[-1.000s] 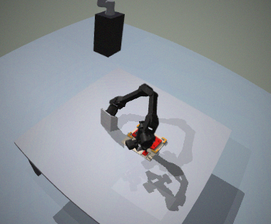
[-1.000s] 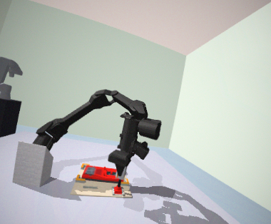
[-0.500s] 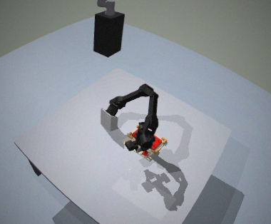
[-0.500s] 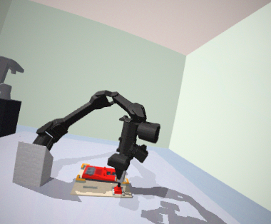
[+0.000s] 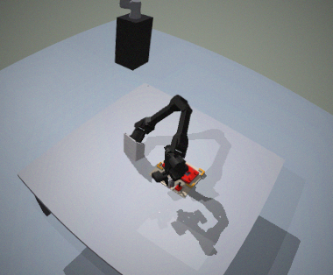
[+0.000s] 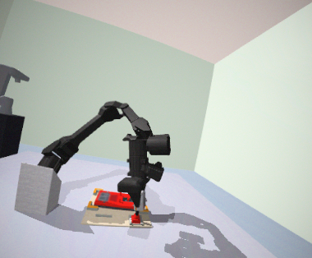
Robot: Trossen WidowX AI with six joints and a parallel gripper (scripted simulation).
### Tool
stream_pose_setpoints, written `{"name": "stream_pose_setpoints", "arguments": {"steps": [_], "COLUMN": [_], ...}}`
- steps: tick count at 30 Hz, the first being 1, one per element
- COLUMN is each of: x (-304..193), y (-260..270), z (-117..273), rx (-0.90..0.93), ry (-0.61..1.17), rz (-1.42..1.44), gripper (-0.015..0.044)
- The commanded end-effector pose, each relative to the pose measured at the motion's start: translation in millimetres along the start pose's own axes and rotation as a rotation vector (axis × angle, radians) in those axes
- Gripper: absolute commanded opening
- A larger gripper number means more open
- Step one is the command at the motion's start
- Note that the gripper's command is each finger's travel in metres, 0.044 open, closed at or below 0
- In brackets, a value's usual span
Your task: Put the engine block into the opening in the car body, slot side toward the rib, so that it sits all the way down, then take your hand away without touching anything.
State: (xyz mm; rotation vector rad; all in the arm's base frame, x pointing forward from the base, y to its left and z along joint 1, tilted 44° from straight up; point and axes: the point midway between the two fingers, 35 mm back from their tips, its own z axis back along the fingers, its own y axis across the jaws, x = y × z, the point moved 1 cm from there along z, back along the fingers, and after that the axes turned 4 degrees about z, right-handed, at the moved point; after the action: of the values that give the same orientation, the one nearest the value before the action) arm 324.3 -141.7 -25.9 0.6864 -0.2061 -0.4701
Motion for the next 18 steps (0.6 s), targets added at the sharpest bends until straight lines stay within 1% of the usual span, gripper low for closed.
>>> {"name": "stream_pose_setpoints", "arguments": {"steps": [1, 12, 18], "x": [-6.5, -23.2, -23.7], "y": [0.1, 2.8, 2.3], "z": [-0.9, -3.7, -5.8], "rx": [-0.008, -0.023, -0.021], "ry": [-0.129, -0.466, -0.486], "rz": [-0.006, -0.009, -0.009], "gripper": [0.0, 0.0, 0.0]}}
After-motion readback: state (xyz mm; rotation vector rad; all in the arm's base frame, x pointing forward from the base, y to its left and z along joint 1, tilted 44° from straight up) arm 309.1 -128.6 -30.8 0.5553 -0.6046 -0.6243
